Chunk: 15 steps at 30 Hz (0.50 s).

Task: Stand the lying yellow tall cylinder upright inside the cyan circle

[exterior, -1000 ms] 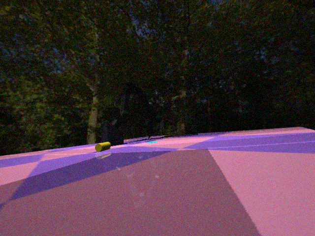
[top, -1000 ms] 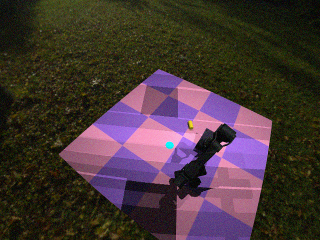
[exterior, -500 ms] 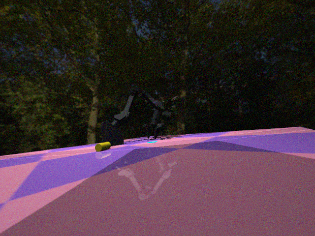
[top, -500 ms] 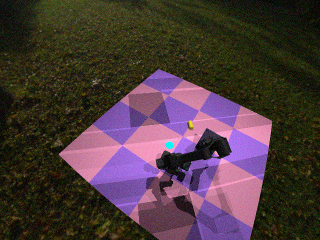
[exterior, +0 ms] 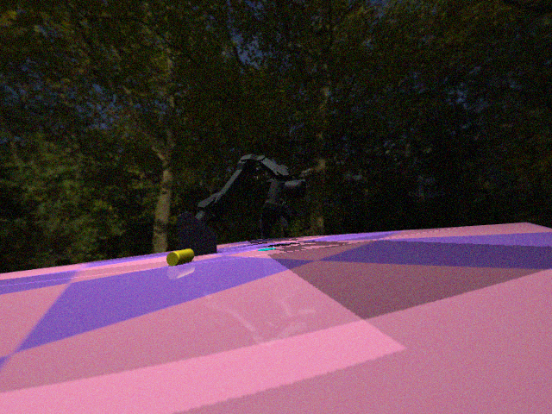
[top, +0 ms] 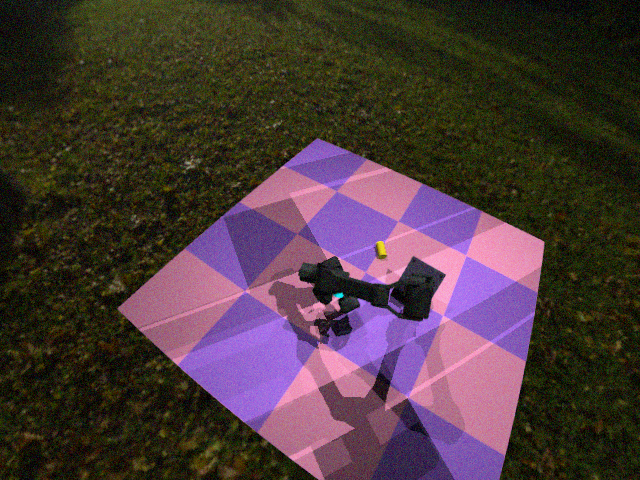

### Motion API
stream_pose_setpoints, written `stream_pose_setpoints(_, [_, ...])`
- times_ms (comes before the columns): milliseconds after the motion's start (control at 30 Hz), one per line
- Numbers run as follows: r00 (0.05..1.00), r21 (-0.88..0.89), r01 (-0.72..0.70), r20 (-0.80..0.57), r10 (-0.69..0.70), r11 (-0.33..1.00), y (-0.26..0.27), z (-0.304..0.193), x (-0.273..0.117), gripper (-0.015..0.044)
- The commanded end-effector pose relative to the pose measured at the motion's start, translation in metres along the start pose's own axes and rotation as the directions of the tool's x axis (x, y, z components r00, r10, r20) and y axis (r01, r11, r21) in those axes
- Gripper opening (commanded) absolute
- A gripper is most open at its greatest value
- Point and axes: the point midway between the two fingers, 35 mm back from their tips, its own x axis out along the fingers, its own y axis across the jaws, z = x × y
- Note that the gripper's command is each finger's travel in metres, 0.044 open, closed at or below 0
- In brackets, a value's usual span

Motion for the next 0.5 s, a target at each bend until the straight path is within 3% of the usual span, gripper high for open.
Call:
stream_pose_setpoints(0, [1.0, 0.196, -0.024, -0.01, 0.026, 0.98, -0.029, -0.016, 0.003, 0.0309])
stream_pose_setpoints(233, [0.997, 0.515, -0.064, 0.001, 0.074, 0.855, -0.076, -0.053, 0.006, 0.0309])
stream_pose_setpoints(467, [0.991, 0.77, -0.115, 0.049, 0.121, 0.628, -0.113, -0.099, 0.009, 0.0309])
